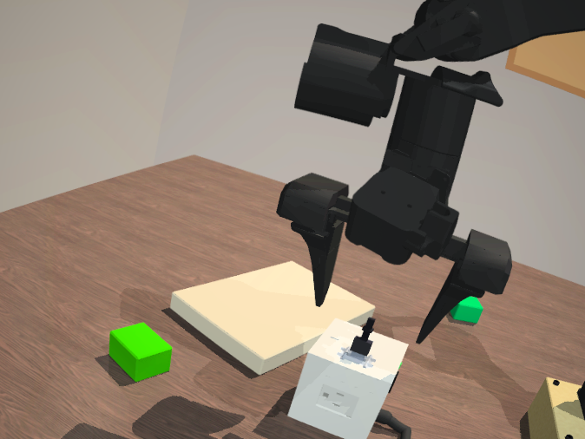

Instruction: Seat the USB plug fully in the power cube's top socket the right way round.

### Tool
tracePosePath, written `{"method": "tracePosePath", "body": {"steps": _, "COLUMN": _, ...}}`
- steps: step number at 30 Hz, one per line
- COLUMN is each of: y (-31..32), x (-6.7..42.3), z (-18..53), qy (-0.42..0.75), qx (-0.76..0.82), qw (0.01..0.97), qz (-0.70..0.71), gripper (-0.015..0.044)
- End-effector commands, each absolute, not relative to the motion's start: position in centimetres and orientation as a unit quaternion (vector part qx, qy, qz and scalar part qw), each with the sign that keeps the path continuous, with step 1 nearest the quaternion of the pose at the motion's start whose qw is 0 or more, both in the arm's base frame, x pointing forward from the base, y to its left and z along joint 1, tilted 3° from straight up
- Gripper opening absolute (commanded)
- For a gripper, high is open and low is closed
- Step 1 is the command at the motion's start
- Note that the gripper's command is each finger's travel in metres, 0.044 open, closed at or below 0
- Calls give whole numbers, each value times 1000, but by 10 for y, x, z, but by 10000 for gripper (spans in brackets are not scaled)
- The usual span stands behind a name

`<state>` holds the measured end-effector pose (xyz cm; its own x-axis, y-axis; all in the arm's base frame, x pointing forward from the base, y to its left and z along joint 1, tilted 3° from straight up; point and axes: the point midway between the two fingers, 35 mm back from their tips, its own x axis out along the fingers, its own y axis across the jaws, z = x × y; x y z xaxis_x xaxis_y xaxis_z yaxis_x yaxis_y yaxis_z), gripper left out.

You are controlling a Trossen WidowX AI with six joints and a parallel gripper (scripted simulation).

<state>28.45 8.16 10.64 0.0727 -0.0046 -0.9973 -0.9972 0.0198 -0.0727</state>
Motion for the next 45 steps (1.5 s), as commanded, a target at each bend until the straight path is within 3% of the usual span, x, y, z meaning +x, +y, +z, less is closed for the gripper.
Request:
{"method": "tracePosePath", "body": {"steps": 1, "y": 82, "x": 285, "z": 107, "qy": 487, "qx": -514, "qw": 522, "qz": 475, "gripper": 387}}
{"method": "tracePosePath", "body": {"steps": 16, "y": 82, "x": 285, "z": 107, "qy": 487, "qx": -514, "qw": 522, "qz": 475, "gripper": 0}}
{"method": "tracePosePath", "body": {"steps": 45, "y": 82, "x": 284, "z": 113, "qy": 487, "qx": -514, "qw": 522, "qz": 476, "gripper": 0}}
